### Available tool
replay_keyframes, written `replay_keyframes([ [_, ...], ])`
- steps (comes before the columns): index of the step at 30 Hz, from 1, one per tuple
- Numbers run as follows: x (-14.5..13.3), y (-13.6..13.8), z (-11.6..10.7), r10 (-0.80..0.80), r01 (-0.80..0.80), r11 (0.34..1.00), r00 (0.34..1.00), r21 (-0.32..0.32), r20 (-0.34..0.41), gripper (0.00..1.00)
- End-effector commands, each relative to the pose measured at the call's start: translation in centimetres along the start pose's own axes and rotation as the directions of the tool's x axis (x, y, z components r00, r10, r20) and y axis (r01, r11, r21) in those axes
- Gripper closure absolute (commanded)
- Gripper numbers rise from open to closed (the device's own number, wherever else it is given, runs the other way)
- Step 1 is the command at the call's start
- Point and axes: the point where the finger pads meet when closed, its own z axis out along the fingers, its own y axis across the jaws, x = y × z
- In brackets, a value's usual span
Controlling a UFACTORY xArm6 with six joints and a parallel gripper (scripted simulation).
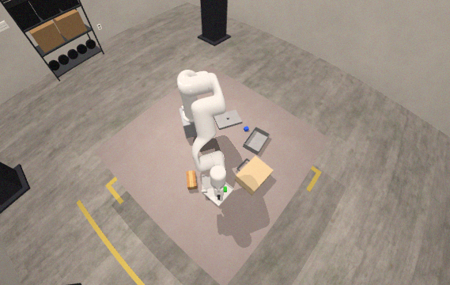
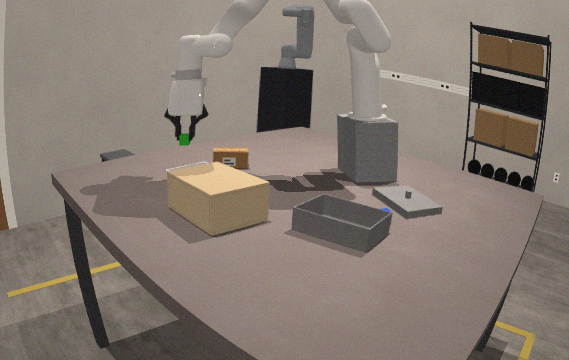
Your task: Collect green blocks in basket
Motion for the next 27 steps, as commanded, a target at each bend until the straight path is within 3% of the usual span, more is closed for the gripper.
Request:
replay_keyframes([
  [1,-0.1,-0.2,0.5,0.000,0.000,1.000,1.000,0.005,0.001,1.00],
  [27,-0.1,-0.2,5.5,0.000,0.000,1.000,1.000,0.005,0.001,1.00],
])
